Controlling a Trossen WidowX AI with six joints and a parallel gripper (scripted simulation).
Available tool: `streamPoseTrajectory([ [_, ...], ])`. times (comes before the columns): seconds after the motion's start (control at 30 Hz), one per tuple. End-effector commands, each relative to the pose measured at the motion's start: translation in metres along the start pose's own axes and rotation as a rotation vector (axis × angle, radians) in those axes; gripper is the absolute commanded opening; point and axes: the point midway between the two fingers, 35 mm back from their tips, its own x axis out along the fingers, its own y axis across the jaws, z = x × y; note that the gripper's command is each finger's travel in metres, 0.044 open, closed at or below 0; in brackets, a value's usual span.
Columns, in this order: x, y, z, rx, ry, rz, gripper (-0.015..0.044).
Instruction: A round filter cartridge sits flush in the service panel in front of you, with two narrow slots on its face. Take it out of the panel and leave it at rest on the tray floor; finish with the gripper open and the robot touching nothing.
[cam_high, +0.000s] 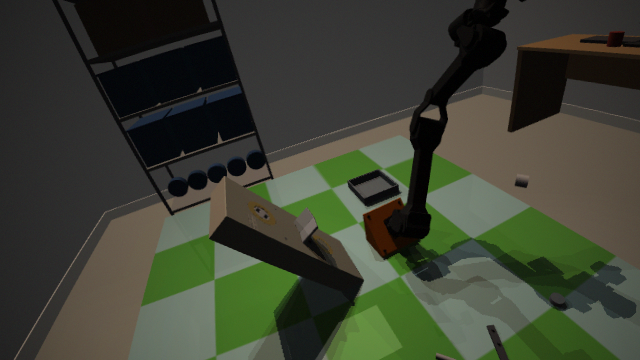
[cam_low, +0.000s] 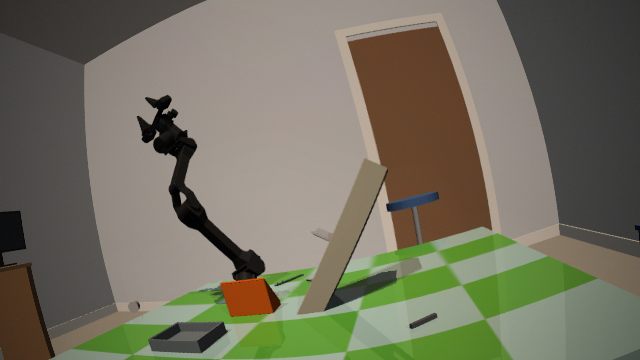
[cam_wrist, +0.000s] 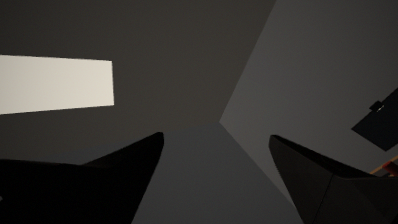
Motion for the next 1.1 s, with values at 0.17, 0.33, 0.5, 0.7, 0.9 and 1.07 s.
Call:
streamPoseTrajectory([
  [0.17,-0.009,-0.025,0.043,0.048,-0.113,-0.052,0.0242],
  [0.33,-0.035,-0.063,0.113,0.12,-0.307,-0.122,0.0111],
  [0.5,-0.074,-0.093,0.18,0.181,-0.508,-0.171,0.0089],
  [0.7,-0.129,-0.106,0.246,0.265,-0.733,-0.153,0.0089],
  [0.9,-0.195,-0.116,0.303,0.309,-0.968,-0.134,0.0089],
  [1.07,-0.252,-0.114,0.344,0.316,-1.147,-0.08,0.0089],
])
